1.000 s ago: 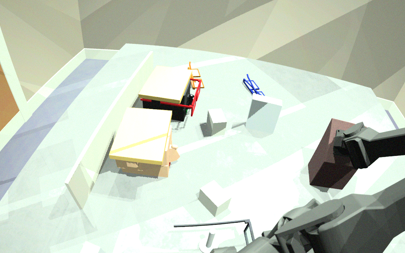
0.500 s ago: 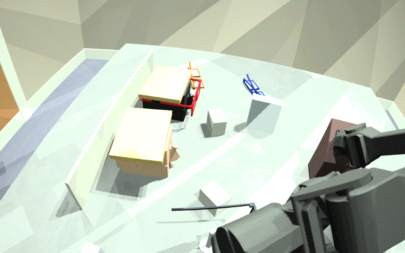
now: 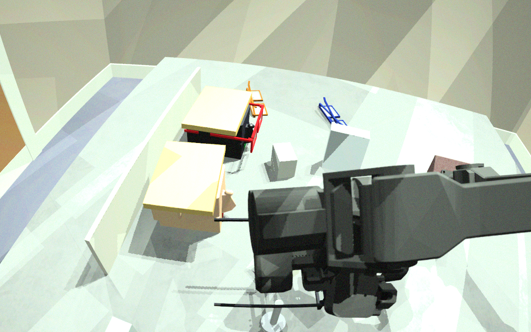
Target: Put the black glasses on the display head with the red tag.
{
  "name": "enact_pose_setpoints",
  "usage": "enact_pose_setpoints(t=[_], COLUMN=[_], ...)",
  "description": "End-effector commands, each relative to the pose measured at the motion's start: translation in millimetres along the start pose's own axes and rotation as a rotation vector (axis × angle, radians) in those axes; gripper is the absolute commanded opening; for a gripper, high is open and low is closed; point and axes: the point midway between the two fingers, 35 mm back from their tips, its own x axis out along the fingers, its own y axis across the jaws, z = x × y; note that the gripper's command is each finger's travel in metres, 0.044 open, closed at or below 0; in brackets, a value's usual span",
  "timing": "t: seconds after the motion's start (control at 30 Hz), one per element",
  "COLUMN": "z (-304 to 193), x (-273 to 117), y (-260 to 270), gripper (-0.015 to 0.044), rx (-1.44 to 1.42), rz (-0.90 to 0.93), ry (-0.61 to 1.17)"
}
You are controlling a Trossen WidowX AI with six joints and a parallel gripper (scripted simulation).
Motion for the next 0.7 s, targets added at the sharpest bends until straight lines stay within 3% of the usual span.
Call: enact_pose_setpoints(t=[0.0, 0.67], z=[-21.8, -133.3], x=[1.8, 1.1], y=[0.4, 24.2], gripper=[0.0, 0.0], rx=[0.012, 0.085], rz=[0.008, 0.018], ry=[0.004, -0.019])
